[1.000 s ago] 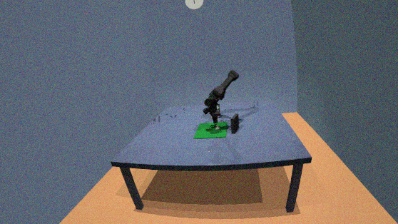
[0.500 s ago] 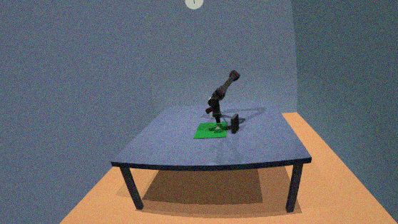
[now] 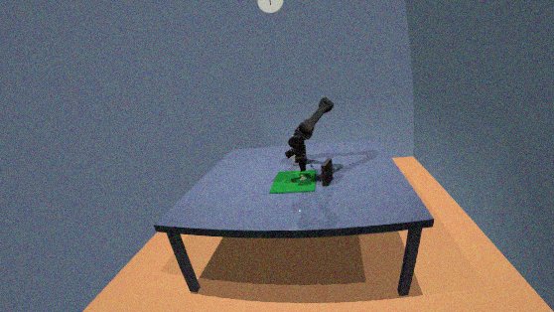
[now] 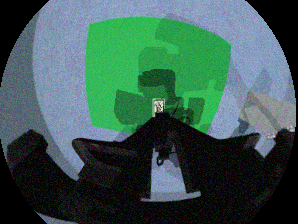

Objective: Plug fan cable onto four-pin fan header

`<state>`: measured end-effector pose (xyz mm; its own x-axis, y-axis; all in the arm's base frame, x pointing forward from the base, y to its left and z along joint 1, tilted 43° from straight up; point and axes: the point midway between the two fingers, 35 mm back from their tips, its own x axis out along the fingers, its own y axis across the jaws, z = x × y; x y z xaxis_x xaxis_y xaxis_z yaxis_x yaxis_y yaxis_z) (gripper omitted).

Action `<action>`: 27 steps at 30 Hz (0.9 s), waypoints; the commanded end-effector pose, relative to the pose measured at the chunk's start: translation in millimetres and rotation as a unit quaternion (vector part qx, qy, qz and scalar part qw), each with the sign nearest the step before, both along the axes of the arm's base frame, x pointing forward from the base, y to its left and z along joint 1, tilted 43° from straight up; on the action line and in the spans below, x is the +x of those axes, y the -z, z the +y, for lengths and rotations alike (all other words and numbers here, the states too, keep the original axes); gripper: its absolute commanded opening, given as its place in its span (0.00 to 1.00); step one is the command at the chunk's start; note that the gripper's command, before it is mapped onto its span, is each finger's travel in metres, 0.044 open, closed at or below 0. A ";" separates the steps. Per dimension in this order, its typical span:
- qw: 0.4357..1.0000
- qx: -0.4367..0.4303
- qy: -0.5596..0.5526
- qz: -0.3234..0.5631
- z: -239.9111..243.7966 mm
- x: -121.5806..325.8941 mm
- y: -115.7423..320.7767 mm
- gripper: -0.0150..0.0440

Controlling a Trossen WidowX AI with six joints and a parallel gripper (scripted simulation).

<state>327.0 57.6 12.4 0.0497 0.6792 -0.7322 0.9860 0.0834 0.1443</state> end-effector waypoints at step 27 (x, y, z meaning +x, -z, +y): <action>1.000 0.001 -0.003 -0.002 12.7 2.0 18.7 0.25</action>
